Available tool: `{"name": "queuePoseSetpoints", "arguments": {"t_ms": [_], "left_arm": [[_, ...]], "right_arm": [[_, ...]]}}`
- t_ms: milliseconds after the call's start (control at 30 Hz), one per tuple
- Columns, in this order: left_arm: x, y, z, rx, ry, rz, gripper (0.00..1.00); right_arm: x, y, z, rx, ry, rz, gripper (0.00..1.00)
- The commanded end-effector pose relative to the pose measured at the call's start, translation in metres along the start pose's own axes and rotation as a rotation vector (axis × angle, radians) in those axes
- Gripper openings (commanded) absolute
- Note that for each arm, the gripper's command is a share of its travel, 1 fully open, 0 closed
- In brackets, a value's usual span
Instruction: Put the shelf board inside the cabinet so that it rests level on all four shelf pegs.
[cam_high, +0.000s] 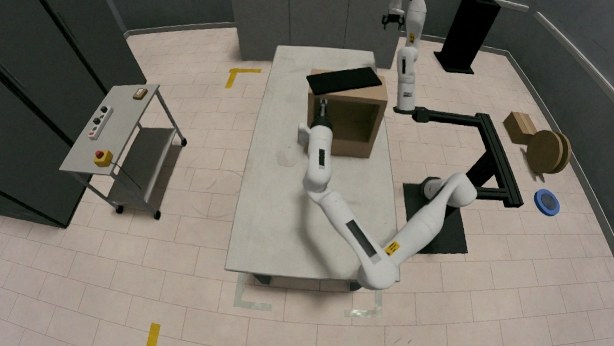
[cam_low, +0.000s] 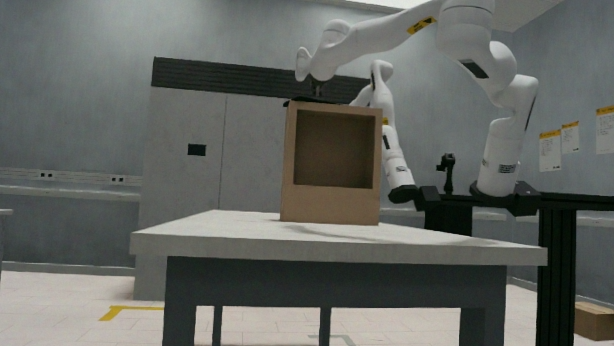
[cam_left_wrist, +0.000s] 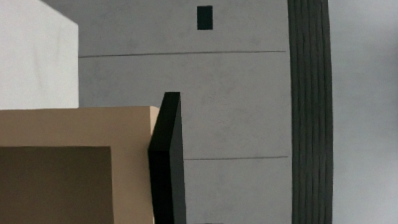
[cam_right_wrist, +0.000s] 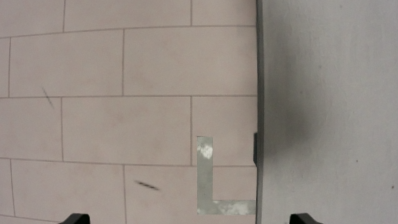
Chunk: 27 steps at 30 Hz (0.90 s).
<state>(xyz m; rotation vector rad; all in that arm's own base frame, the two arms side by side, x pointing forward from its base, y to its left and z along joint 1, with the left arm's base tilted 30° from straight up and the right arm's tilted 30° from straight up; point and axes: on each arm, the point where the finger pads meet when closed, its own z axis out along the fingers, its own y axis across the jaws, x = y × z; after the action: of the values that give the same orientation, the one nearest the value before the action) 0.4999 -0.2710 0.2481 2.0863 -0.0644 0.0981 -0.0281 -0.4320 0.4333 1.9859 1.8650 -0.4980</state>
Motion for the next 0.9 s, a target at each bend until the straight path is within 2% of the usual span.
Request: {"name": "queuePoseSetpoints", "arguments": {"t_ms": [0,400,667,733,867], "left_arm": [[0.000,0.002,-0.002,0.000,0.000,0.002,0.099],[-0.006,0.002,-0.008,0.000,0.000,0.002,0.099],[-0.028,0.002,-0.031,0.000,0.000,0.002,0.099],[-0.028,0.002,-0.031,0.000,0.000,0.002,0.099],[-0.044,0.002,-0.047,0.000,0.000,0.002,0.099]], "right_arm": [[0.000,0.000,0.000,0.000,-0.001,0.000,1.000],[0.000,0.000,0.000,0.000,-0.001,0.000,1.000],[0.000,0.000,0.000,0.000,-0.001,0.000,1.000],[0.000,0.000,0.000,0.000,-0.001,0.000,1.000],[0.000,0.000,0.000,0.000,-0.001,0.000,1.000]]}}
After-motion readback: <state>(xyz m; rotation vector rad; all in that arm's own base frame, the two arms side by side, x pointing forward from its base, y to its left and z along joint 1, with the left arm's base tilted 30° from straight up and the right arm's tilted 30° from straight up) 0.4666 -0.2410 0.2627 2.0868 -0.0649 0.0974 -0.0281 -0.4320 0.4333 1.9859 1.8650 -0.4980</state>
